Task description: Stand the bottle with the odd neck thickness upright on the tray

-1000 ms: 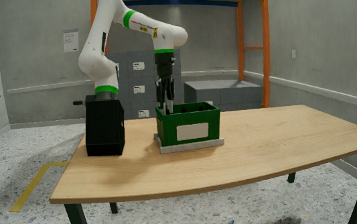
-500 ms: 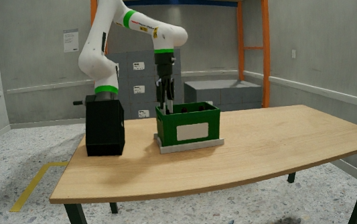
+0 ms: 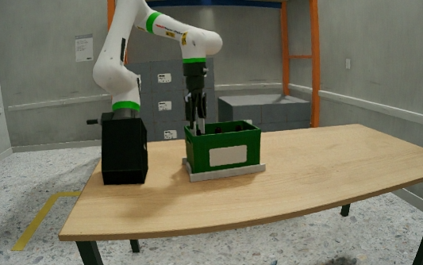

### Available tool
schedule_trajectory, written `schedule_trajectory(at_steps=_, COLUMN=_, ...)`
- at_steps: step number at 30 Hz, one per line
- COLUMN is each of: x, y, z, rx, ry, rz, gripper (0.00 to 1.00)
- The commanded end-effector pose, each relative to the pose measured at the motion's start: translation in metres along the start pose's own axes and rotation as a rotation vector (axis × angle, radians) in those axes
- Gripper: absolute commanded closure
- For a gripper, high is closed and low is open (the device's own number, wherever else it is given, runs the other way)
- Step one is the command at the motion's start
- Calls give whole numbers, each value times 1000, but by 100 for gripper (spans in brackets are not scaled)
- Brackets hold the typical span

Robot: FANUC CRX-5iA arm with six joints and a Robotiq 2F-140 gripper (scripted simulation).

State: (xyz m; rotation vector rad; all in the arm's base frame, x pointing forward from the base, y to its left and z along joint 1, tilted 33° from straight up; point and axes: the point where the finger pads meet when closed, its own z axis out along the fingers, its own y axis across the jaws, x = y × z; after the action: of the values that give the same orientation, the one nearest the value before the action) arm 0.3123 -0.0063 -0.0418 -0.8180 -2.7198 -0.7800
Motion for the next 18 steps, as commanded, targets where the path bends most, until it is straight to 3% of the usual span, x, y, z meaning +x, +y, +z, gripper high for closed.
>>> schedule_trajectory(at_steps=1, x=-1, y=0, z=-1, rx=0, ry=-1, rz=0, gripper=56)
schedule_trajectory(at_steps=3, x=-1, y=0, z=-1, rx=0, ry=-1, rz=0, gripper=56)
schedule_trajectory(at_steps=4, x=-1, y=0, z=-1, rx=0, ry=-1, rz=0, gripper=90)
schedule_trajectory(at_steps=18, x=-1, y=0, z=-1, rx=0, ry=-1, rz=0, gripper=90)
